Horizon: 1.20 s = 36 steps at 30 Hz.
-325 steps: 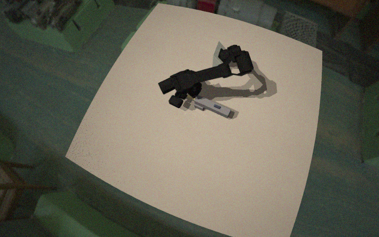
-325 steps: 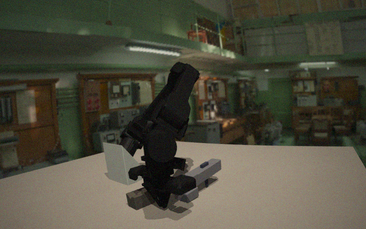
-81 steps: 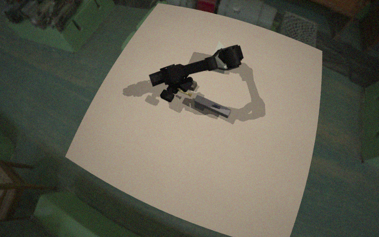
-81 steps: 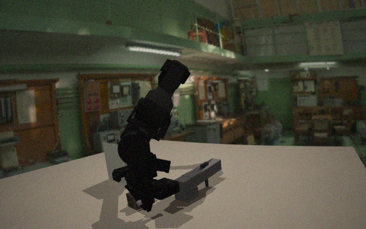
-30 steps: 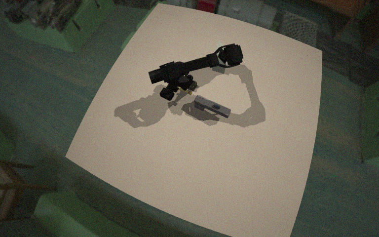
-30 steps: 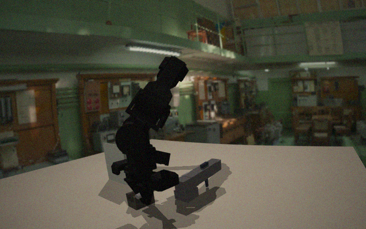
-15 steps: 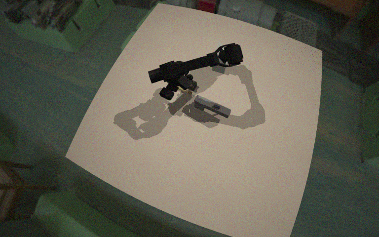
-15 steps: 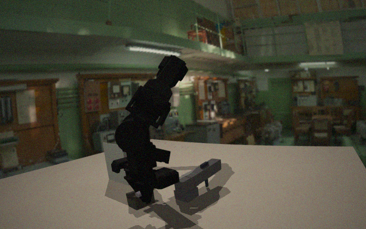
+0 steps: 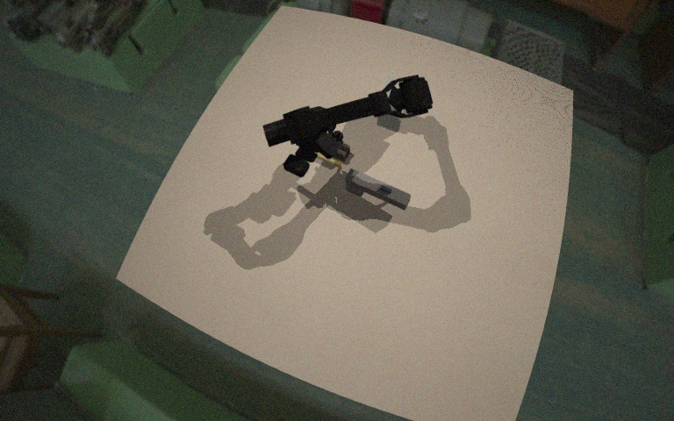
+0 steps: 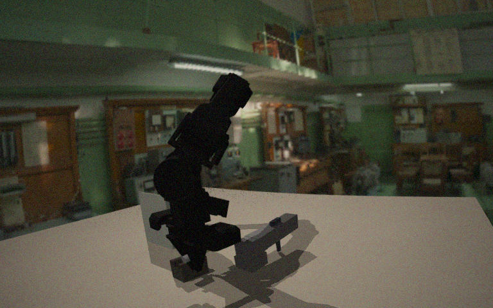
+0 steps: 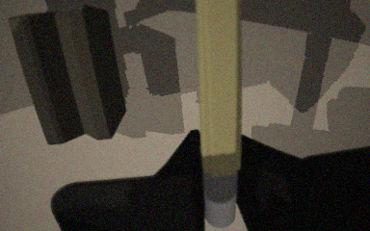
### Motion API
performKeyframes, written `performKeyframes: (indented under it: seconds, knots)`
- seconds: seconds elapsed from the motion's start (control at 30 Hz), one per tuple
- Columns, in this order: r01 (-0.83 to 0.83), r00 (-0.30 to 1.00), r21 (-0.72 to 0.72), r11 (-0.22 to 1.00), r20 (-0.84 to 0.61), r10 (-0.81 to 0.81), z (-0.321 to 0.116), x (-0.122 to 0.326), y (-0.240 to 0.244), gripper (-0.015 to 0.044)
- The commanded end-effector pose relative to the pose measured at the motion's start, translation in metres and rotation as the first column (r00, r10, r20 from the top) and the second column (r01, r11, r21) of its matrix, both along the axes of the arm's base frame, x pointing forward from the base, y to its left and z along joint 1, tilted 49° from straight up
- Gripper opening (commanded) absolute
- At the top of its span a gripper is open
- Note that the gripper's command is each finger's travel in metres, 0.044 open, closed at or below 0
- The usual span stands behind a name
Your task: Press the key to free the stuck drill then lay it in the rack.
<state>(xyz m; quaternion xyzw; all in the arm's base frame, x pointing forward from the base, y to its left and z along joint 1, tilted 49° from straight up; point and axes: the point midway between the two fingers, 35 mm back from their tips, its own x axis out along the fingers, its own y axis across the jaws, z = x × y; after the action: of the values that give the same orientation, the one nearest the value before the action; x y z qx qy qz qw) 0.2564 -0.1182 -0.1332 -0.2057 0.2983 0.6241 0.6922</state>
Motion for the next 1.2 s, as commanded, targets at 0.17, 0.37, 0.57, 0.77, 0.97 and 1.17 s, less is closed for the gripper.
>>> performKeyframes:
  seconds: [0.17,0.37,0.57,0.77,0.97,1.17]
  knots:
    - [-0.004,1.0,-0.004,1.0,-0.001,0.004,0.0,-0.018,-0.002,0.0]
    - [-0.004,1.0,-0.005,1.0,-0.002,0.004,-0.001,-0.029,-0.002,0.0]
    - [-0.004,1.0,-0.005,1.0,-0.002,0.004,-0.002,-0.041,-0.003,0.0]
    - [-0.004,1.0,-0.006,1.0,-0.003,0.004,-0.002,-0.053,-0.004,0.0]
    - [-0.004,1.0,-0.006,1.0,-0.004,0.004,-0.001,-0.064,-0.005,0.0]
    - [-0.004,1.0,-0.006,1.0,-0.005,0.004,0.001,-0.075,-0.007,0.0]
